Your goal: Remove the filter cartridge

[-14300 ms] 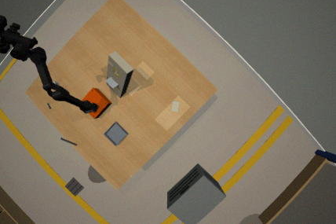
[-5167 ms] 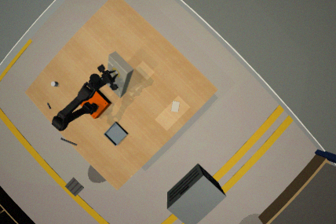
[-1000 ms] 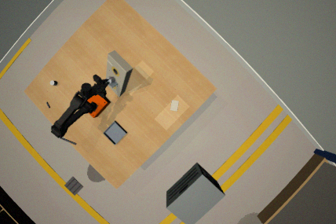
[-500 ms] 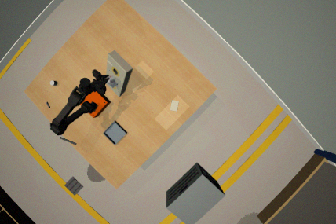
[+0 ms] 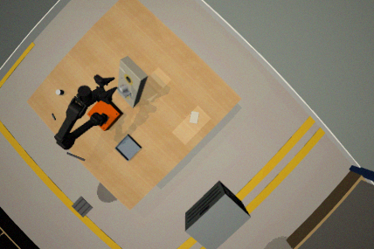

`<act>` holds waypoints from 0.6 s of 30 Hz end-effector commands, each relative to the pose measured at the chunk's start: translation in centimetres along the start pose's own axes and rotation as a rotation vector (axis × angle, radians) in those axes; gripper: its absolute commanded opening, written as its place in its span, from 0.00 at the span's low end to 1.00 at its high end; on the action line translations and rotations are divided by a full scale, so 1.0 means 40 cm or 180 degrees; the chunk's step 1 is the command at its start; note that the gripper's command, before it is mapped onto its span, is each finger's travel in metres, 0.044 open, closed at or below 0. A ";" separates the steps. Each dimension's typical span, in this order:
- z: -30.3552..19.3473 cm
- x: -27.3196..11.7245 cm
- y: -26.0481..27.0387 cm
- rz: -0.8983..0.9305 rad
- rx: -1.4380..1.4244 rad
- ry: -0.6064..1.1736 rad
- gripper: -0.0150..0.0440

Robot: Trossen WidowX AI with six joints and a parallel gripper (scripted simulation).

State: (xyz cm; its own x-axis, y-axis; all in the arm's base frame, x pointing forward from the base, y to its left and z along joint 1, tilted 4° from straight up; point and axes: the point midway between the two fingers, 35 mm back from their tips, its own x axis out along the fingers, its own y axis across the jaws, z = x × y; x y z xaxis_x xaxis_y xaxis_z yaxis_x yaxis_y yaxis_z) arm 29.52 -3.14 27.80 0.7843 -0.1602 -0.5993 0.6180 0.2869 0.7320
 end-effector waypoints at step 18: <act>-0.116 0.073 -0.263 -0.0859 -0.3812 0.1173 0.77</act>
State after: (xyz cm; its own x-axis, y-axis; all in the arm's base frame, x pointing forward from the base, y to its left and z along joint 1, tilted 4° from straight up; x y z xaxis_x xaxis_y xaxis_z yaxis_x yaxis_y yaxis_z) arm 26.67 -2.52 20.55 0.5803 -0.1417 -0.8020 0.4232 0.8938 0.1482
